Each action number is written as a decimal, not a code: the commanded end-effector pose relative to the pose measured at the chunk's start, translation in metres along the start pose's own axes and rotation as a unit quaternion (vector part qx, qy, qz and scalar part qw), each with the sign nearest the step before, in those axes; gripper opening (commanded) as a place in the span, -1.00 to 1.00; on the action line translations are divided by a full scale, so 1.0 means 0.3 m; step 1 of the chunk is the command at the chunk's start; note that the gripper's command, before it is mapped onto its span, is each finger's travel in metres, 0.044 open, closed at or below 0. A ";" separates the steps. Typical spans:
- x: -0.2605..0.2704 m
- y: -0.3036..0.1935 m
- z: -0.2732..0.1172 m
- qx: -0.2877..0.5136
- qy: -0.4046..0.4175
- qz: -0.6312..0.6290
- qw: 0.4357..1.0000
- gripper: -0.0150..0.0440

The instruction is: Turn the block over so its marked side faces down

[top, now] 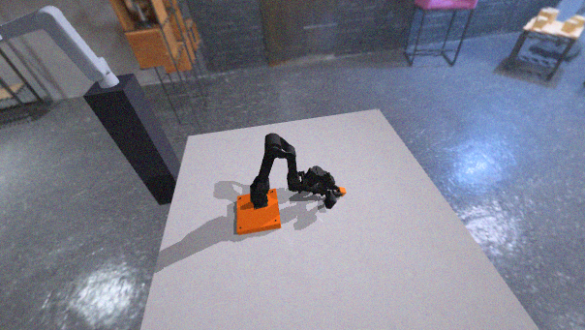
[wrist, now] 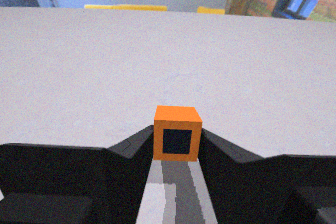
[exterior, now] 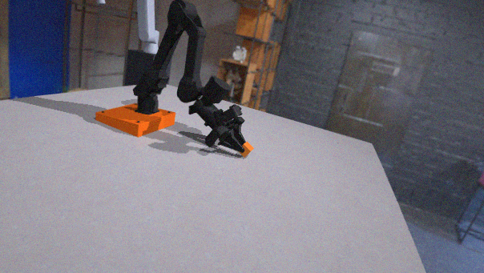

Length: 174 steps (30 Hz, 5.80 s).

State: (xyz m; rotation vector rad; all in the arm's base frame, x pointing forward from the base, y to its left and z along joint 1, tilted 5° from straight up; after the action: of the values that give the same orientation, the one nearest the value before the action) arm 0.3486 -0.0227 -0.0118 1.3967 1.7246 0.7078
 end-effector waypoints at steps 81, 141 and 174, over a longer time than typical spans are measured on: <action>-0.044 0.184 -0.169 0.249 0.063 -0.003 0.966 1.00; -0.021 0.087 0.068 0.489 0.122 -0.003 0.864 1.00; -0.038 0.158 0.028 0.489 0.122 -0.003 0.864 -0.49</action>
State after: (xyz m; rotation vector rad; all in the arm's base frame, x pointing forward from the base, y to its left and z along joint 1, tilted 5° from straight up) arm 0.3763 -0.0229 0.0067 2.0115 2.4613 -0.0986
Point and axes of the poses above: the point midway between the two fingers, 35 mm back from their tips, its own z axis out along the fingers, its own x axis across the jaws, y = z × x, the point moved 1 cm from there along -z, back along the fingers, and after that the axes turned 14 degrees about -z, right-handed, at the moved point
